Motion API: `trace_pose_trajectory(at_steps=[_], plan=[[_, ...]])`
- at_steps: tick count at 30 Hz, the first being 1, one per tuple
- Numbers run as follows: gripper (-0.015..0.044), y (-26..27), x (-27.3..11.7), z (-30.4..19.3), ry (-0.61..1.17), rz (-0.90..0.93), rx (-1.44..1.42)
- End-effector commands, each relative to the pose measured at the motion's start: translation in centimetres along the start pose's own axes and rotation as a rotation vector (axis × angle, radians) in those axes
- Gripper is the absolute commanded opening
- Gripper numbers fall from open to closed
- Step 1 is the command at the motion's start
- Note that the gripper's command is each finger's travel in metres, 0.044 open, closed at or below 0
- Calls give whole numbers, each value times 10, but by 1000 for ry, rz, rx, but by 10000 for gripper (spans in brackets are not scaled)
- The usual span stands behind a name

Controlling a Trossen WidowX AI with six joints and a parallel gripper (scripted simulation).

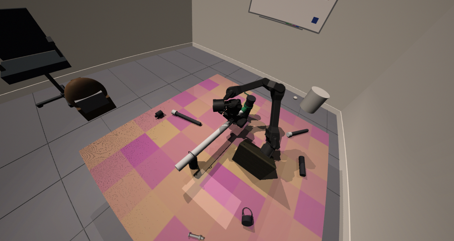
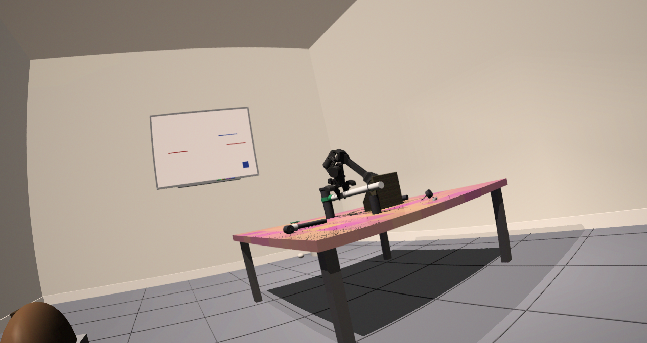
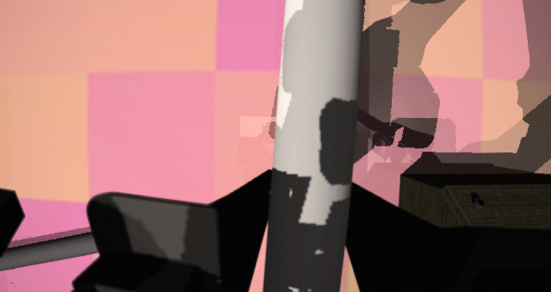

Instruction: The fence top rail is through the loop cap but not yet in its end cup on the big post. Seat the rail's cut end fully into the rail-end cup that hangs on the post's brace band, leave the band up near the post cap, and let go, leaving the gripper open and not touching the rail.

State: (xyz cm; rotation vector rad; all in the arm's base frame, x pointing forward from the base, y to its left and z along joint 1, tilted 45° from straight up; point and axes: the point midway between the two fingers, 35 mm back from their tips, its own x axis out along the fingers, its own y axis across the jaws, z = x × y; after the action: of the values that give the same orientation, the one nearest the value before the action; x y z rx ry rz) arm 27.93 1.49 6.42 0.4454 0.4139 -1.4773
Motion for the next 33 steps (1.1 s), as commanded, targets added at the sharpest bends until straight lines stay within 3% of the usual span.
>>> trace_pose_trajectory(at_steps=[1,33], plan=[[0,1,-1,4,-6,8,-1],[0,0,2,8,4,-2,-1]])
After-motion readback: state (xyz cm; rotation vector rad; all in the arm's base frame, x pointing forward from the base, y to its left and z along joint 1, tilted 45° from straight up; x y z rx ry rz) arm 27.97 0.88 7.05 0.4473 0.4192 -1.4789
